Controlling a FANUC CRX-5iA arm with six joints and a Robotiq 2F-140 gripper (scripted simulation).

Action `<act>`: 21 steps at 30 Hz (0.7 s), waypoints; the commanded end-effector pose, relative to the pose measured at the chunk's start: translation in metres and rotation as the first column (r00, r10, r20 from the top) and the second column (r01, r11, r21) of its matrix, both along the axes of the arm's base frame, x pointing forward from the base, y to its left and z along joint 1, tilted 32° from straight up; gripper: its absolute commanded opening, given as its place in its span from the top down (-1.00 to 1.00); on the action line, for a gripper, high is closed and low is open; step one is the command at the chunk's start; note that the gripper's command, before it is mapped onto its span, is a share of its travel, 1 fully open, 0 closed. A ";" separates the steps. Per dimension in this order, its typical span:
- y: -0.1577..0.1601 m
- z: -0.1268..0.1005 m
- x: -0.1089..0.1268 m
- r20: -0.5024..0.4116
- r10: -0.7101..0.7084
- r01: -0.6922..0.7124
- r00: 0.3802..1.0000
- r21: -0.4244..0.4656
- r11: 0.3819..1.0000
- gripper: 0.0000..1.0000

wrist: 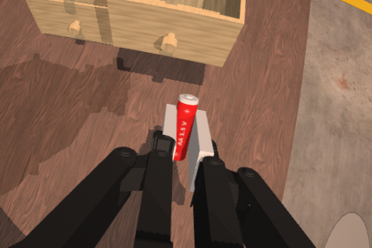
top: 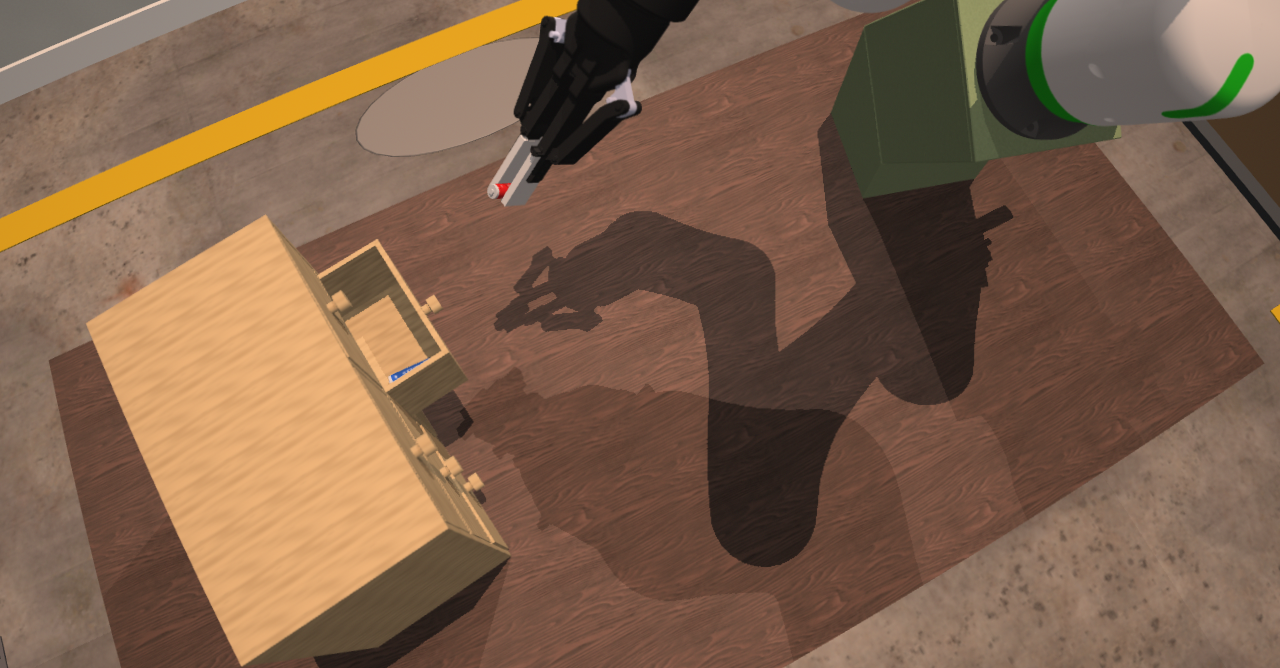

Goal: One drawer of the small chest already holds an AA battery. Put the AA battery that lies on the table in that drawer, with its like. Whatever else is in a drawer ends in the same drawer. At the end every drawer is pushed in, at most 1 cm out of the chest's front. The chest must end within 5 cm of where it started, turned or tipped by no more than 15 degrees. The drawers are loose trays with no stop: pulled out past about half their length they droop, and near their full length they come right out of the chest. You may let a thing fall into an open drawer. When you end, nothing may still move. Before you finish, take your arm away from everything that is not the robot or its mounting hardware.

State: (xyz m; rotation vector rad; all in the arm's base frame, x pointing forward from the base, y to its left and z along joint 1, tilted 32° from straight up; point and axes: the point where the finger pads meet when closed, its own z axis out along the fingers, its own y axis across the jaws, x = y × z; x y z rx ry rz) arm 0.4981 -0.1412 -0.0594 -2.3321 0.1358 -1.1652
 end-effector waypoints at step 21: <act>0.000 -0.007 -0.009 0.387 -0.242 0.219 0.890 0.103 0.970 0.89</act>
